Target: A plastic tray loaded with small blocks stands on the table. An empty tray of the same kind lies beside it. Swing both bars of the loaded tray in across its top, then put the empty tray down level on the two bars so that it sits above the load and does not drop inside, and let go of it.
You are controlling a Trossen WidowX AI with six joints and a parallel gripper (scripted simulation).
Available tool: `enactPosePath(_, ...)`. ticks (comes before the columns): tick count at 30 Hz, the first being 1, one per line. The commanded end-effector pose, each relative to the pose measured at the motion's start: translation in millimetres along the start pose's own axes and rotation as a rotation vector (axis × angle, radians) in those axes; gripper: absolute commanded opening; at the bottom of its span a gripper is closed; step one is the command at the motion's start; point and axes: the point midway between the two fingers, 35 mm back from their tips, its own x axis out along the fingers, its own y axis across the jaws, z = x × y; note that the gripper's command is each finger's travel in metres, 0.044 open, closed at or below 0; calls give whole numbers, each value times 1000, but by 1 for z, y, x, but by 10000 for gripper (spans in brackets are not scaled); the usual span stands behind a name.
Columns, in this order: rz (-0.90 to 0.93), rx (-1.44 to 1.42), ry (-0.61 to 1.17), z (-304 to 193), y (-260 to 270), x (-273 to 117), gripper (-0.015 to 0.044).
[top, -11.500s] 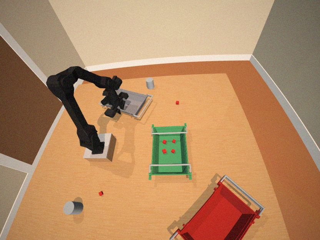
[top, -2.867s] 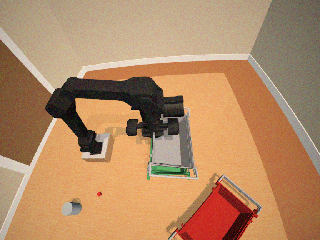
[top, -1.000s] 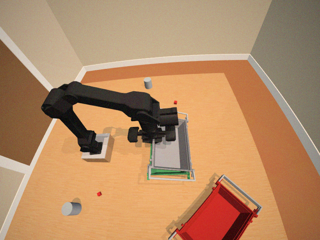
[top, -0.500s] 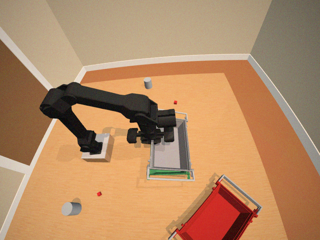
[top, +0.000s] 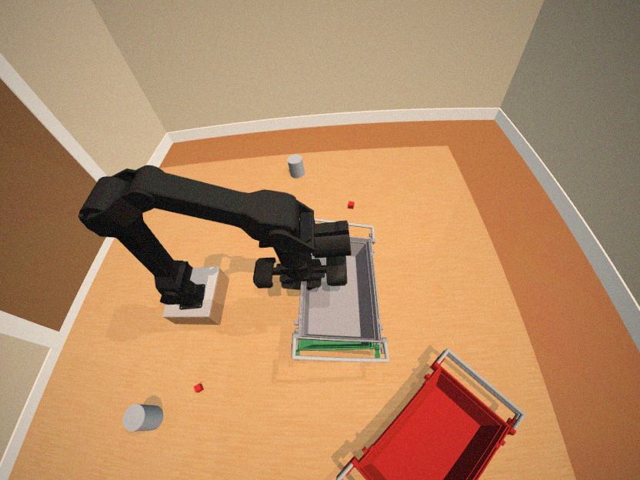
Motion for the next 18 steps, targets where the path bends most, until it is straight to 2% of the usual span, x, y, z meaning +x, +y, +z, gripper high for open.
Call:
enactPosePath(1,16,-4,-1,0,5,8,0)
enactPosePath(18,16,-4,-1,0,8,16,0)
